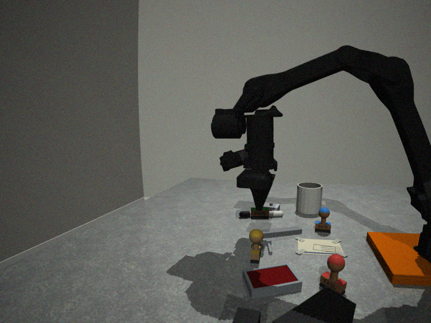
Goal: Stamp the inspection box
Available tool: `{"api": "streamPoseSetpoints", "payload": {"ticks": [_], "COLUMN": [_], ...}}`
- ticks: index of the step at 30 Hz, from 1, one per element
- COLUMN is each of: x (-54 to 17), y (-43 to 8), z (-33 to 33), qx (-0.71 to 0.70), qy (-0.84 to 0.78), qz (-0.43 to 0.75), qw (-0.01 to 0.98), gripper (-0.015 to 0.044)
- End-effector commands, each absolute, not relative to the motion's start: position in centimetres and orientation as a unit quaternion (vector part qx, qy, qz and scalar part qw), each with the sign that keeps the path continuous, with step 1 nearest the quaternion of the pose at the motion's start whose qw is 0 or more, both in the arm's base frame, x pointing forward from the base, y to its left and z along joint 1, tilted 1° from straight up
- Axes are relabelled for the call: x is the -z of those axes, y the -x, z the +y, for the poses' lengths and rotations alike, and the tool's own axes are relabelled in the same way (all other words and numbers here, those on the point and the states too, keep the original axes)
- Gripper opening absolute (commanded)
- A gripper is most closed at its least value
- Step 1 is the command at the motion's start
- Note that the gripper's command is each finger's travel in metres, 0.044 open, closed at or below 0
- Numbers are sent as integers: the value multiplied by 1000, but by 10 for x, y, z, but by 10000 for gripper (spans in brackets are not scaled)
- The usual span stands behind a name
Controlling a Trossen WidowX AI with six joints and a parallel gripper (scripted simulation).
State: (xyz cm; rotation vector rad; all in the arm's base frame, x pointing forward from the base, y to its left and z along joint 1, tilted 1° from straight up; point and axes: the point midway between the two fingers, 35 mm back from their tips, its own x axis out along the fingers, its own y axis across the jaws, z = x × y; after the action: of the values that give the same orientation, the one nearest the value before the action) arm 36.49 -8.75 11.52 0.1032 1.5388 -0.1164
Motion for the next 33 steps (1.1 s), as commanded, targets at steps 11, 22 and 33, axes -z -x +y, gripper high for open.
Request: {"api": "streamPoseSetpoints", "payload": {"ticks": [11, 22, 33], "x": [-116, -116, -109], "y": [-356, -341, -341], "z": [-1, 49, 49], "qx": [53, 52, 51], "qy": [-50, -51, -51], "qz": [695, 695, 695], "qw": [715, 715, 715], "gripper": [0, 0, 0]}}
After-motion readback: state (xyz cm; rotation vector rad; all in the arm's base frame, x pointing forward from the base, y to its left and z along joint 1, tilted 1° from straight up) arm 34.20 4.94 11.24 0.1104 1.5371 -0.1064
